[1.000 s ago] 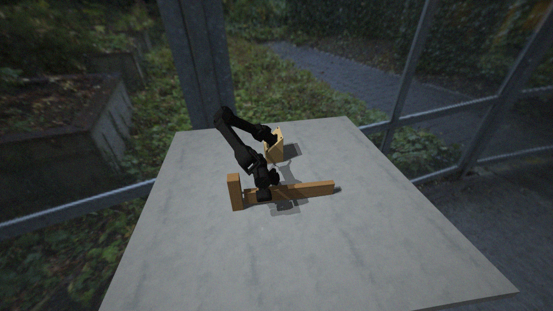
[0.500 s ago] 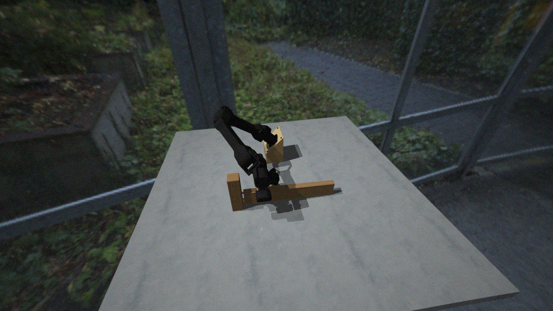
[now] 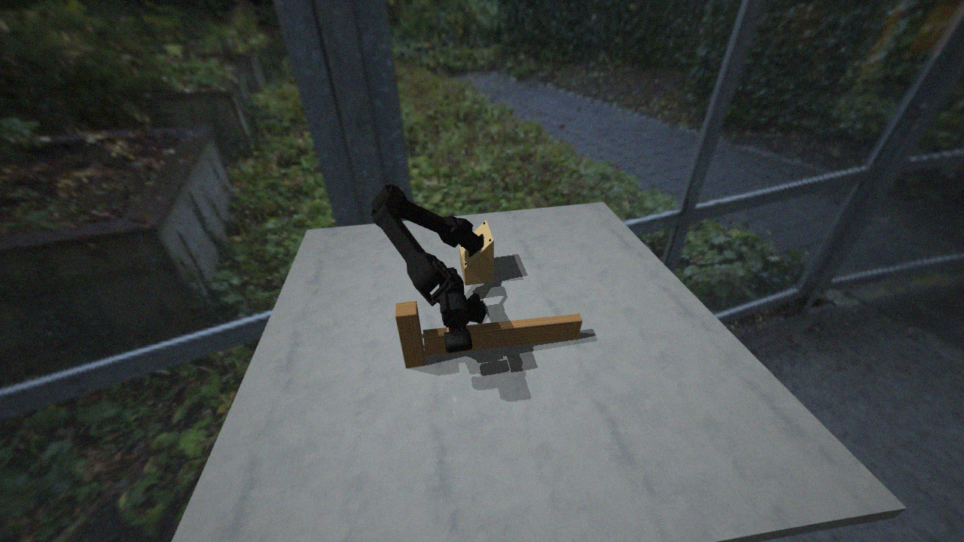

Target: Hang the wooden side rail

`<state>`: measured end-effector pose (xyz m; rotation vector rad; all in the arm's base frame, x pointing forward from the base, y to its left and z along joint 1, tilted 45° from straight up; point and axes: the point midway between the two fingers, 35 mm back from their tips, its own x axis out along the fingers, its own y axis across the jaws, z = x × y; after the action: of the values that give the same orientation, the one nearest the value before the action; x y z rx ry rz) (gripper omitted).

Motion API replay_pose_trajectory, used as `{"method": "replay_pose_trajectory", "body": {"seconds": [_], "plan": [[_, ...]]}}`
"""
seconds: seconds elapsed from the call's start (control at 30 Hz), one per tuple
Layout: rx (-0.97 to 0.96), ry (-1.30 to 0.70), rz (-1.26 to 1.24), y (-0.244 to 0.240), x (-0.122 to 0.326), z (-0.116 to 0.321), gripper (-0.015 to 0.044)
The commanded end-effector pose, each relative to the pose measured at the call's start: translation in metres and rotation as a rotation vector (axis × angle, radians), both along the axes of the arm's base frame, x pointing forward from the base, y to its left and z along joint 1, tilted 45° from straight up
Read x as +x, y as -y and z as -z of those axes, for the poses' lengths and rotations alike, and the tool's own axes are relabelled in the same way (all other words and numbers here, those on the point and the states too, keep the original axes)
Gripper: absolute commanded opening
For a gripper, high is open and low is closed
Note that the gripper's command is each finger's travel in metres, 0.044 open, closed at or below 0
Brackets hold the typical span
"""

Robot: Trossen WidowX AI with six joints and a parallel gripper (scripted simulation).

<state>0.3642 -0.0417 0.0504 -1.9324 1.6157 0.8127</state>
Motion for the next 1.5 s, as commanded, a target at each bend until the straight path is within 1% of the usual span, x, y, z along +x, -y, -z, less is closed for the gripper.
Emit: {"method": "replay_pose_trajectory", "body": {"seconds": [0.0, 1.47], "plan": [[0.001, 0.017, -0.011, -0.0026, 0.0018, -0.006, 0.0], [0.0, 0.017, -0.011, 0.0026, 0.0021, -0.003, 0.0]]}}
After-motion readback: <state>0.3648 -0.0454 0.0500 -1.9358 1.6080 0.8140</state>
